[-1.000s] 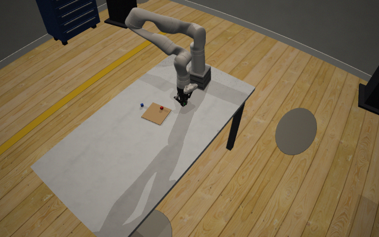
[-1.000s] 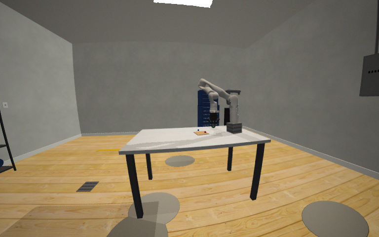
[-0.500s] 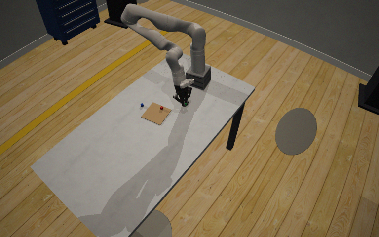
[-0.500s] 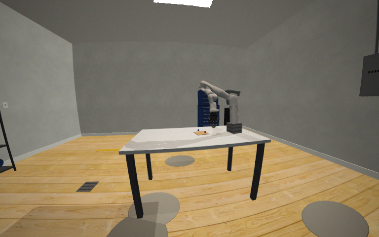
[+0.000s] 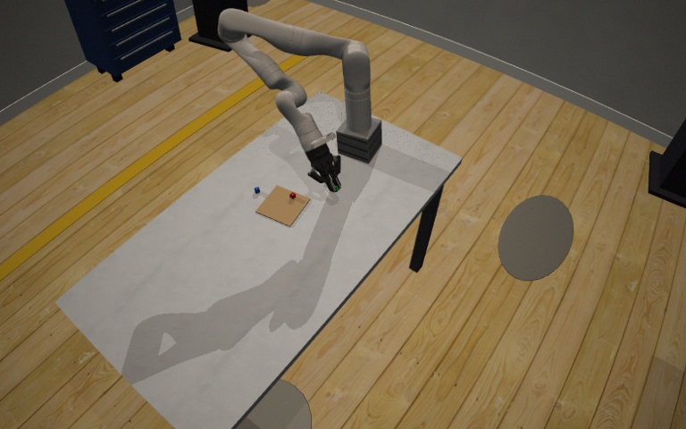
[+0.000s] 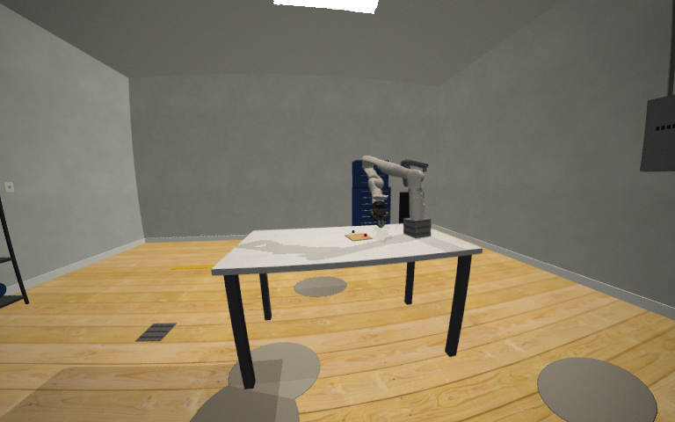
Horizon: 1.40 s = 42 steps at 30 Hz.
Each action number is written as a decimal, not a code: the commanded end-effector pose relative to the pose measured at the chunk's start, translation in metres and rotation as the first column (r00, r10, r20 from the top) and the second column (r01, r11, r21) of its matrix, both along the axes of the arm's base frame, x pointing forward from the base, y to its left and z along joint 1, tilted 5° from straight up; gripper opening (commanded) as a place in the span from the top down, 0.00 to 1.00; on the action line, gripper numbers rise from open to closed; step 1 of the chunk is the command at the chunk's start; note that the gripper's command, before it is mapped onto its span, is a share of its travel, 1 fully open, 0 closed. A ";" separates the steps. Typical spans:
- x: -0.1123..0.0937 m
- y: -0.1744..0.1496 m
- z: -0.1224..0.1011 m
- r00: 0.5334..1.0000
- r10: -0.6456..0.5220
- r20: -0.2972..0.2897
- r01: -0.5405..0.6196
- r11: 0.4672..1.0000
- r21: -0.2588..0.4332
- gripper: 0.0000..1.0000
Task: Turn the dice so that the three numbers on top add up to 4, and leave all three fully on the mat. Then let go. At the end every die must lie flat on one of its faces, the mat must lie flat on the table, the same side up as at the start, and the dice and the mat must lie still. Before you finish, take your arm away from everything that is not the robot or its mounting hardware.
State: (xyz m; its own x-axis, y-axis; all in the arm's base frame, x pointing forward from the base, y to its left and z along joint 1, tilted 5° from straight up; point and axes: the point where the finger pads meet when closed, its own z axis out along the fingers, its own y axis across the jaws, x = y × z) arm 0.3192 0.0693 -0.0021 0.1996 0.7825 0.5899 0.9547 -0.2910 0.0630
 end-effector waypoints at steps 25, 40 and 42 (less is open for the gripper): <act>0.004 -0.017 -0.006 0.997 -0.055 0.062 0.037 0.962 0.269 0.89; 0.000 -0.019 -0.005 0.996 -0.049 0.080 0.019 0.940 0.341 0.89; 0.000 -0.019 -0.005 0.996 -0.048 0.080 0.018 0.939 0.344 0.89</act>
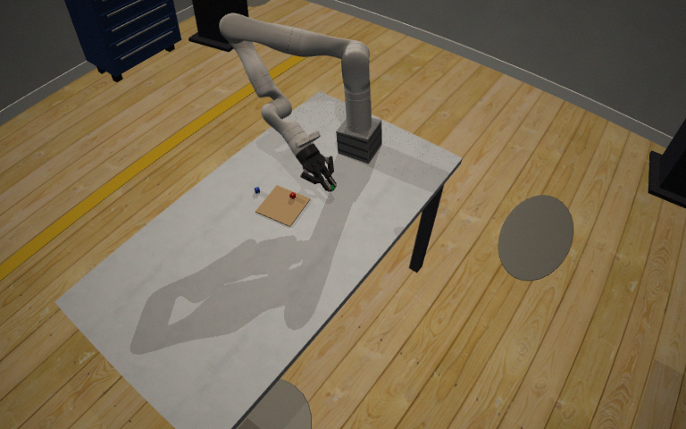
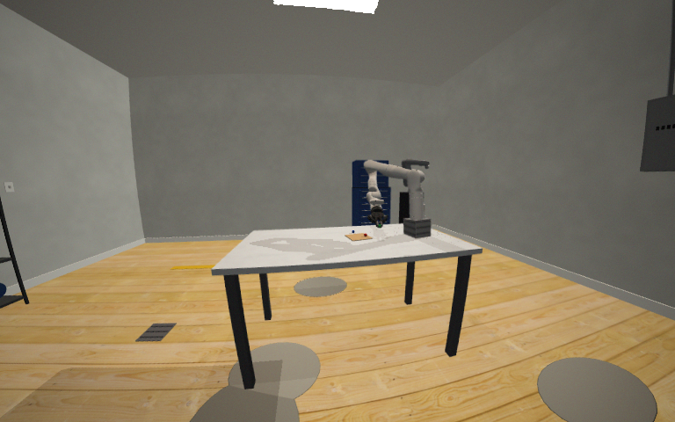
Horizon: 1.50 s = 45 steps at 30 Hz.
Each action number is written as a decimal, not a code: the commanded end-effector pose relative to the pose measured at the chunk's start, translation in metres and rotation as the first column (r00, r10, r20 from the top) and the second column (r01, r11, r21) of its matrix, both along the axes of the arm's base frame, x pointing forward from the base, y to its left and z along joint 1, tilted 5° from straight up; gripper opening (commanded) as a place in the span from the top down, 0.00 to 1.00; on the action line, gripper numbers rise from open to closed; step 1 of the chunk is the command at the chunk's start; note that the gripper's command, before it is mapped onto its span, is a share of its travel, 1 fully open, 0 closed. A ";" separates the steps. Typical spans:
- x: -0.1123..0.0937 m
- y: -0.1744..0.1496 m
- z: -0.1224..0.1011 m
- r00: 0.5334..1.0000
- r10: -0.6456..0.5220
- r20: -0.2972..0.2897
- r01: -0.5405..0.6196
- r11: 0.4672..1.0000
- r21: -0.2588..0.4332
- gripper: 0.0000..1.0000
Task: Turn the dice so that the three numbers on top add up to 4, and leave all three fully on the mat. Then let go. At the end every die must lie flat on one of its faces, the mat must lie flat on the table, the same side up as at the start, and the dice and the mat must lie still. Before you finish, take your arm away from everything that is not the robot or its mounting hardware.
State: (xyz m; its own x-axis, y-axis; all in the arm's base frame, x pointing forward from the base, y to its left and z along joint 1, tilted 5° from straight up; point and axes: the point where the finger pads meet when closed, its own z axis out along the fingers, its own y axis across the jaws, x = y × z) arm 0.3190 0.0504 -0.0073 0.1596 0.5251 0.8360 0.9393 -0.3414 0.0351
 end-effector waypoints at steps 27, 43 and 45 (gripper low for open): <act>0.000 -0.004 -0.040 1.000 0.002 0.001 -0.002 1.000 0.003 0.89; 0.001 -0.008 -0.077 1.000 0.002 0.001 -0.002 1.000 0.003 0.89; 0.001 -0.008 -0.077 1.000 0.002 0.001 -0.002 1.000 0.003 0.89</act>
